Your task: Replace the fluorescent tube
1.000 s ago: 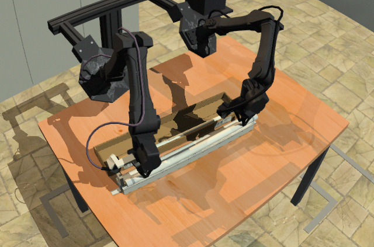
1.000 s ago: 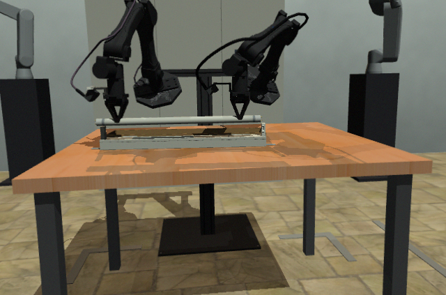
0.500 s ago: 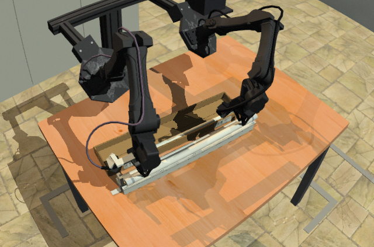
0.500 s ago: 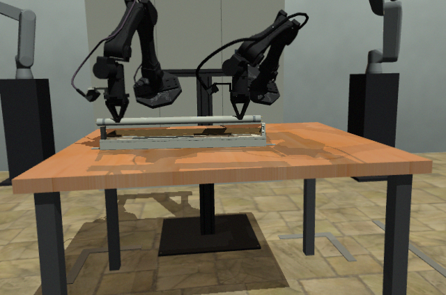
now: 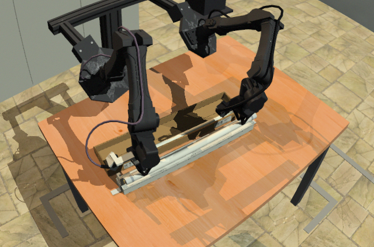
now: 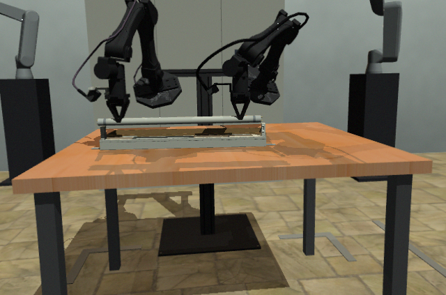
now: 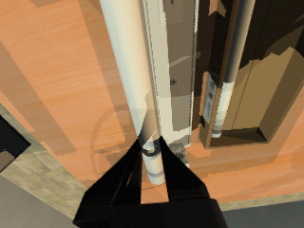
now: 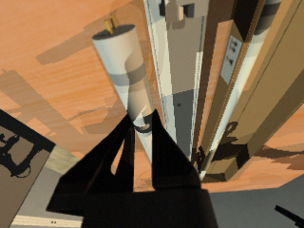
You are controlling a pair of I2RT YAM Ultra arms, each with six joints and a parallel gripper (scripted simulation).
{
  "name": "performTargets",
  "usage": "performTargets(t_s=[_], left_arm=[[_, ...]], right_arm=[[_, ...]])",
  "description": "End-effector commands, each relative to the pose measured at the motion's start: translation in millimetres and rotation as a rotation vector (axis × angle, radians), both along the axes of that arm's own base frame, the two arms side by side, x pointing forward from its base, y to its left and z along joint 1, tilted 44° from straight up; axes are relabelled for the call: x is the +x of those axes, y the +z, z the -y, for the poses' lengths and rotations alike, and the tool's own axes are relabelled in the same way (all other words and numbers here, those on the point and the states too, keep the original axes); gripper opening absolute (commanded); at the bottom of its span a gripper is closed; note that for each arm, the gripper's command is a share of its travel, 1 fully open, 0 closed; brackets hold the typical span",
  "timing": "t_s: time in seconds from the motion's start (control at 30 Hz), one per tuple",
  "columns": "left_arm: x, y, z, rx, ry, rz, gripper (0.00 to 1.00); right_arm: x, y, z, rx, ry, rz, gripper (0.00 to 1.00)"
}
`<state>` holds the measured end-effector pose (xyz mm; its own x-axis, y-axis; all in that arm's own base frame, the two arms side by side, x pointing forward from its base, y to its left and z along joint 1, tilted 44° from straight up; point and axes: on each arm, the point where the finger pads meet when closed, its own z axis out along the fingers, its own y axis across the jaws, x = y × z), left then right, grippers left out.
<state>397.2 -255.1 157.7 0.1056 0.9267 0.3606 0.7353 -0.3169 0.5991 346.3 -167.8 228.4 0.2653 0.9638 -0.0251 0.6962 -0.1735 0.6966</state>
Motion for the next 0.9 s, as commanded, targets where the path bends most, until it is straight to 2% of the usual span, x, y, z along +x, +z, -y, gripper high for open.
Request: performTargets(t_s=[0.0, 0.13, 0.2, 0.3, 0.4, 0.43, 0.87], left_arm=[[-10.8, 7.3, 12.0, -0.036, -0.031, 0.015, 0.11], [-13.2, 7.5, 10.6, -0.031, -0.035, 0.013, 0.11], [-11.3, 23.4, 13.1, -0.051, -0.03, 0.028, 0.11], [-10.2, 21.0, 13.9, -0.044, -0.036, 0.032, 0.11], [-11.7, 17.2, 11.7, -0.032, -0.035, 0.022, 0.11], [-10.2, 10.4, 8.6, -0.025, -0.027, 0.027, 0.11], [-20.1, 3.3, 3.9, -0.025, -0.029, 0.03, 0.11]], right_arm=[[-8.2, 6.2, 2.6, -0.008, -0.024, 0.022, 0.11], [-10.7, 6.3, 1.8, -0.005, -0.025, 0.021, 0.11], [-8.4, 22.3, 2.5, -0.022, -0.019, 0.046, 0.11], [-3.9, 27.6, 8.3, -0.045, -0.031, 0.07, 0.11], [-5.0, 21.1, 7.5, -0.032, -0.03, 0.049, 0.11], [-5.9, 4.4, 4.0, -0.015, -0.022, 0.024, 0.11], [-16.7, -2.1, 0.4, -0.016, -0.034, 0.034, 0.11]])
